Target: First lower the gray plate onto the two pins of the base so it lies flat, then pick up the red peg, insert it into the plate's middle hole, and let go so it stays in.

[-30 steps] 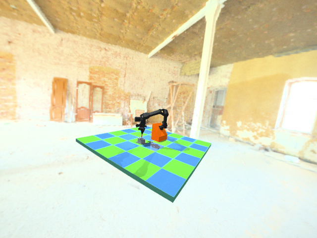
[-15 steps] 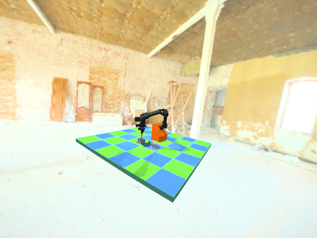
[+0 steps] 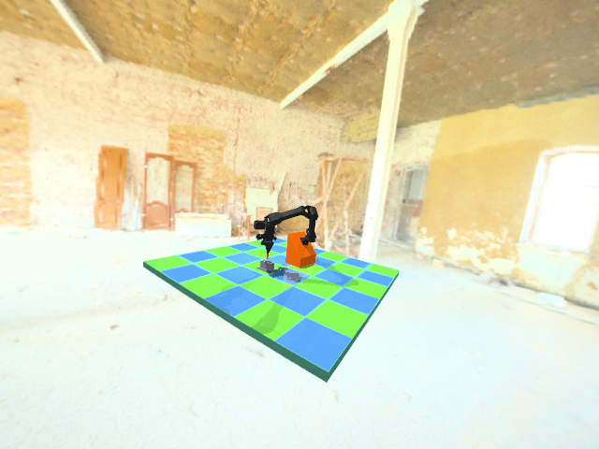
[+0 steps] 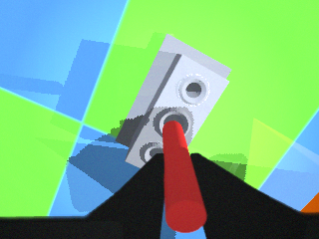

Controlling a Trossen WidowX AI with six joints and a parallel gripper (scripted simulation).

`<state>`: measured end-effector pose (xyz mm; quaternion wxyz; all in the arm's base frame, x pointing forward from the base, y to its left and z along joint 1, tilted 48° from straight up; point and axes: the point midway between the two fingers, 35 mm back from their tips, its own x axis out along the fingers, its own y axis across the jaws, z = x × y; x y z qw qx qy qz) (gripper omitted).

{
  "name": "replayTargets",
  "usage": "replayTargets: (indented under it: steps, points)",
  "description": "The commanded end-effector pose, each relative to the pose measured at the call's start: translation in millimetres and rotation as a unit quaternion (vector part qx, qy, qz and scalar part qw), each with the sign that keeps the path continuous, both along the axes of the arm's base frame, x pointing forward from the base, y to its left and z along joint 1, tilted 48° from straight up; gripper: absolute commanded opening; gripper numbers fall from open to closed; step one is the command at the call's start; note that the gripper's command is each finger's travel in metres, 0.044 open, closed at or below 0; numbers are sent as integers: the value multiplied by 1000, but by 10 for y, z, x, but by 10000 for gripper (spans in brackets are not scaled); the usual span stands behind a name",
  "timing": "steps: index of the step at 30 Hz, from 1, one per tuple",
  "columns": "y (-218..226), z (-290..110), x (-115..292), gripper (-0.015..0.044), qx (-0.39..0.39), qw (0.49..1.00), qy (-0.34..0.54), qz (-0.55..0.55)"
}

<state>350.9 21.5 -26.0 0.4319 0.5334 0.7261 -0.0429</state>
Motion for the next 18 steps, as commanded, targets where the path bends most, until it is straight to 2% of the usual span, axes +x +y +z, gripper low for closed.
replayTargets:
  steps: [1, 18]
  points:
    - [0, -4, -4, 0, -1, 1000, 2, 0]
    - [11, -11, 0, 0, 0, 1000, 0, 0]
